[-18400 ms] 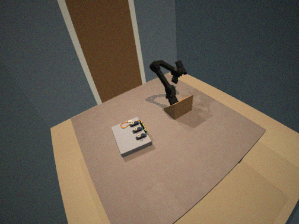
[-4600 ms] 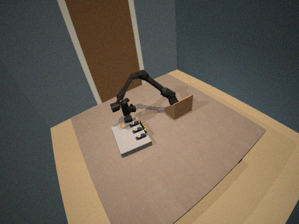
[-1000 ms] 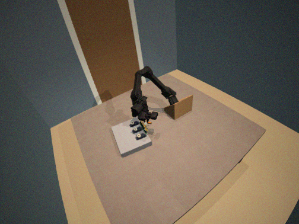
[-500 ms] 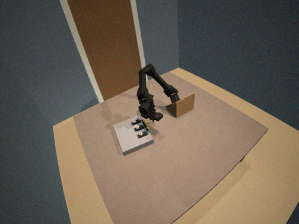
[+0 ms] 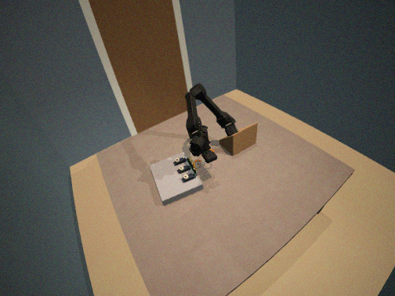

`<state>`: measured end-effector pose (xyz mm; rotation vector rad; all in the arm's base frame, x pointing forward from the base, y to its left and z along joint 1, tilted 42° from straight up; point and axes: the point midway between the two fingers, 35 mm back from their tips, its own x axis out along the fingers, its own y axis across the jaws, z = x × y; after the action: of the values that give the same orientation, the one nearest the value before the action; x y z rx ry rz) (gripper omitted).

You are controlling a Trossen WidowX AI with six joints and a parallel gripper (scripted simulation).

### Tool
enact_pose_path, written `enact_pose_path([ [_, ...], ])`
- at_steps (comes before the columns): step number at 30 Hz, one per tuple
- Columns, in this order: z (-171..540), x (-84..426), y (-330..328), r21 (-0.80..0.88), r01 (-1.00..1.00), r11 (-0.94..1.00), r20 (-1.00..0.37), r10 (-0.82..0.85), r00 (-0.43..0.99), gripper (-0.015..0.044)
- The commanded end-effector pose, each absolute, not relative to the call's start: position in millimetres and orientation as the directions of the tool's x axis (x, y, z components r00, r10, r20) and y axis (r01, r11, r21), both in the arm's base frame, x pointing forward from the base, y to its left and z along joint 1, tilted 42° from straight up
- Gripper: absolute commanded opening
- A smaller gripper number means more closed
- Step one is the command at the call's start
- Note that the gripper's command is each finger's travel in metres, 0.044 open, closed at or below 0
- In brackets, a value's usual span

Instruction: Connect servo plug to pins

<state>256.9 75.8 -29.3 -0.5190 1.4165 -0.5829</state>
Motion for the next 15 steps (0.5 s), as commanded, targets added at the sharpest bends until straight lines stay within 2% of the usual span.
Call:
enact_pose_path([
  [1, -42.5, 254.9, 64.6, -0.653, 0.093, 0.752, -0.751, -0.659, 0.055, 0.0],
  [15, -52.6, 272.6, 51.5, -0.653, 0.103, 0.75, -0.749, -0.66, 0.056, 0.0],
])
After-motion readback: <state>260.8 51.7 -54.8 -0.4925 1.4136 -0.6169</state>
